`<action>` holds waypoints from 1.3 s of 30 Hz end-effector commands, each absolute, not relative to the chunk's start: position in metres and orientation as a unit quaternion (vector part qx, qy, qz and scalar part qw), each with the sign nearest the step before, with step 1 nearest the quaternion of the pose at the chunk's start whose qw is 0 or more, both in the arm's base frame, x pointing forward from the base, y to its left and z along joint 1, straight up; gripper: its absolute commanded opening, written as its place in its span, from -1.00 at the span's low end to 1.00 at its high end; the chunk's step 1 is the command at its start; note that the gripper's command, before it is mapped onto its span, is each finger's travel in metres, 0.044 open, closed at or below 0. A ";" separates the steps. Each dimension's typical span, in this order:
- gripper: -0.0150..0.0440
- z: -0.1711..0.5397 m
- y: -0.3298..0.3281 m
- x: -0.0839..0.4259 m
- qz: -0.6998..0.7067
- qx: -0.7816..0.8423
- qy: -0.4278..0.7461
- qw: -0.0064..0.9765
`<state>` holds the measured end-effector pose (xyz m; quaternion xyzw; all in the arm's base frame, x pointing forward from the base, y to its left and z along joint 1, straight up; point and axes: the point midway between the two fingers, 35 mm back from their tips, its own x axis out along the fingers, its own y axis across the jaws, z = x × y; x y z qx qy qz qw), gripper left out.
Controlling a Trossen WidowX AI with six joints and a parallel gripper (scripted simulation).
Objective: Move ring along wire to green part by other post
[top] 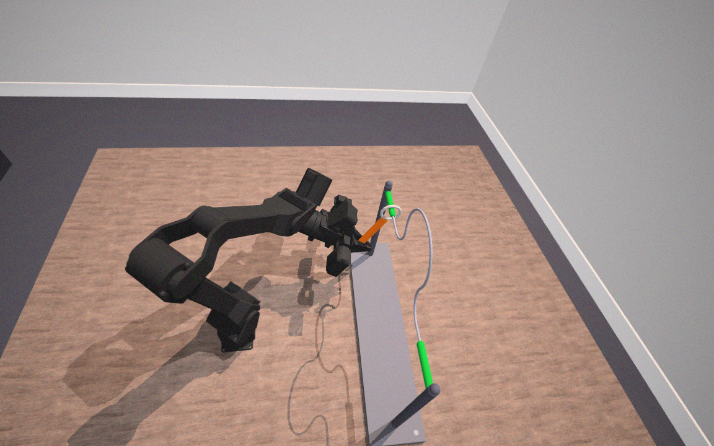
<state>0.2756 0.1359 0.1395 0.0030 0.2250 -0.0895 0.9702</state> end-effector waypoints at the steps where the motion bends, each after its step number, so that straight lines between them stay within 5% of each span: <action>1: -1.00 0.139 0.135 0.275 -0.092 0.003 0.224 0.970; 8: -1.00 0.139 0.135 0.275 -0.092 0.003 0.224 0.970; 20: 0.05 0.140 0.136 0.274 -0.090 0.003 0.226 0.970; 39: 0.05 0.160 0.144 0.231 -0.092 0.004 0.226 0.970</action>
